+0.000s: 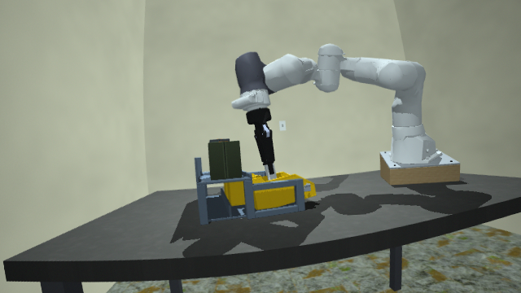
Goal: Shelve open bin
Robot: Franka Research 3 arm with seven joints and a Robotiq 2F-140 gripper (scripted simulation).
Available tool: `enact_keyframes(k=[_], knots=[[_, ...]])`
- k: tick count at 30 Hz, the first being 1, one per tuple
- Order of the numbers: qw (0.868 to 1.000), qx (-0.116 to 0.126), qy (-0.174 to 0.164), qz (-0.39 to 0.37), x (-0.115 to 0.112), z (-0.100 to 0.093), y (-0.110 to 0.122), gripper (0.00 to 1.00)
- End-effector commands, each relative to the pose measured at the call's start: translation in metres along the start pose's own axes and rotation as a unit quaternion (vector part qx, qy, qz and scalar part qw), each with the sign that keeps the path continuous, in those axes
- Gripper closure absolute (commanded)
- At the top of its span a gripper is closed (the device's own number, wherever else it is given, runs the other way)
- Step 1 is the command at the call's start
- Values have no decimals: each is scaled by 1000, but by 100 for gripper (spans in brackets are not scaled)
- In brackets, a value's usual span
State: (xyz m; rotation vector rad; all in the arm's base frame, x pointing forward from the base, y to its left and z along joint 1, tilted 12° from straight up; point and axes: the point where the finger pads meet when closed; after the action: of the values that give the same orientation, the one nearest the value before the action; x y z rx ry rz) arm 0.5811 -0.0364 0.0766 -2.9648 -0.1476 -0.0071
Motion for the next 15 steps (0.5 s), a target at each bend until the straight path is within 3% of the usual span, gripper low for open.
enact_keyframes(k=[1, 15], knots=[[1000, 0, 2, 0, 2, 0, 0, 100], [1000, -1, 11, 0, 1, 1, 0, 100]])
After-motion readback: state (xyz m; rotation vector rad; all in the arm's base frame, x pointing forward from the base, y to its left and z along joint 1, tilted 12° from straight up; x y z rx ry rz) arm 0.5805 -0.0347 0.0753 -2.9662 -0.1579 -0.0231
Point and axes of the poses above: the point where the finger pads meet when closed, its own z axis out along the fingers, its own y axis across the jaws, x = y × z, and after that the axes turned 8 degrees about -z, right-handed
